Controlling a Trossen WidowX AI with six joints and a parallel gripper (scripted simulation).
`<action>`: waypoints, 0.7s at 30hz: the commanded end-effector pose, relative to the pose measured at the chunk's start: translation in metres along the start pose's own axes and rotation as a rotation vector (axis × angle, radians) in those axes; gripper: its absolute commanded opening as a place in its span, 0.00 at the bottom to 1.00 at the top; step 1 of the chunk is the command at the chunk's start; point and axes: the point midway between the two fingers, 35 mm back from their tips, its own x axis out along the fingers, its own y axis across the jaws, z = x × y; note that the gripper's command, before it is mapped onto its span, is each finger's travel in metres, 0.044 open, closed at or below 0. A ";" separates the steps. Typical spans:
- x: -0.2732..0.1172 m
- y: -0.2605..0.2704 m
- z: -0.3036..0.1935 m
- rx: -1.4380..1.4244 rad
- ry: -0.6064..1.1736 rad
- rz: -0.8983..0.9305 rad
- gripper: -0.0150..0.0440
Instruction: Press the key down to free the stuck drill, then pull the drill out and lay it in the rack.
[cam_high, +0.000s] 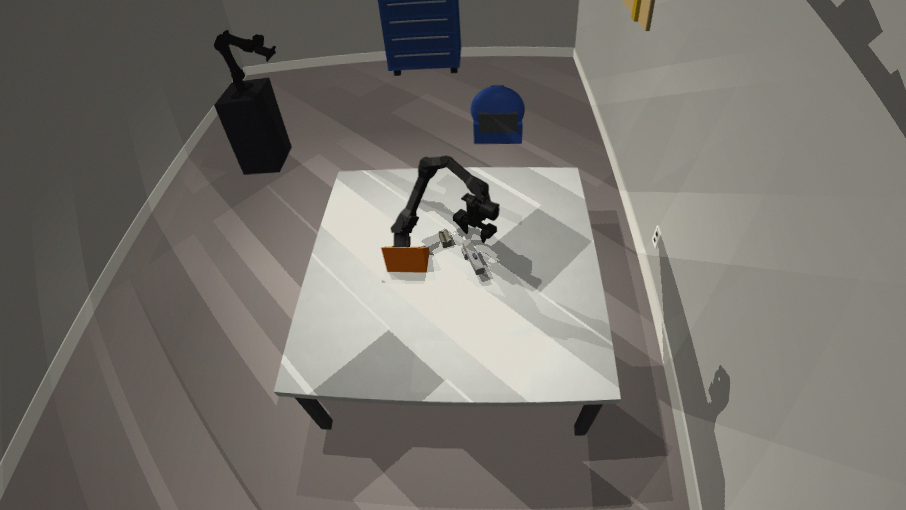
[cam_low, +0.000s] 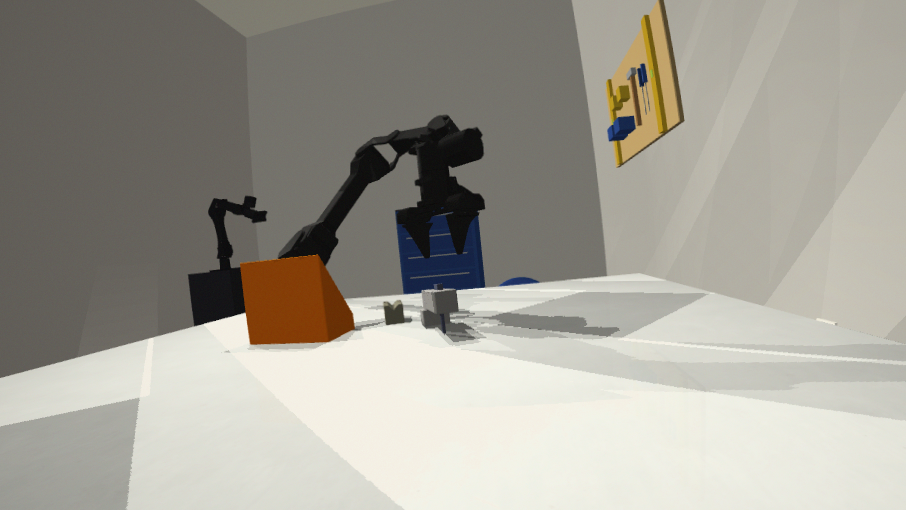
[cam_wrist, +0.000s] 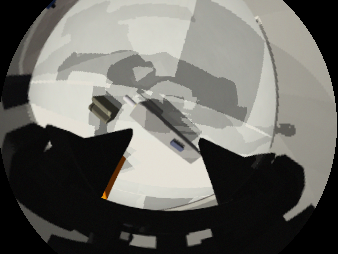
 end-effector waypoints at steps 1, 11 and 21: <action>0.038 0.053 0.028 -0.545 -0.010 0.008 1.00; 0.066 0.098 0.038 -0.990 -0.036 0.020 1.00; 0.066 0.098 0.038 -0.990 -0.036 0.020 1.00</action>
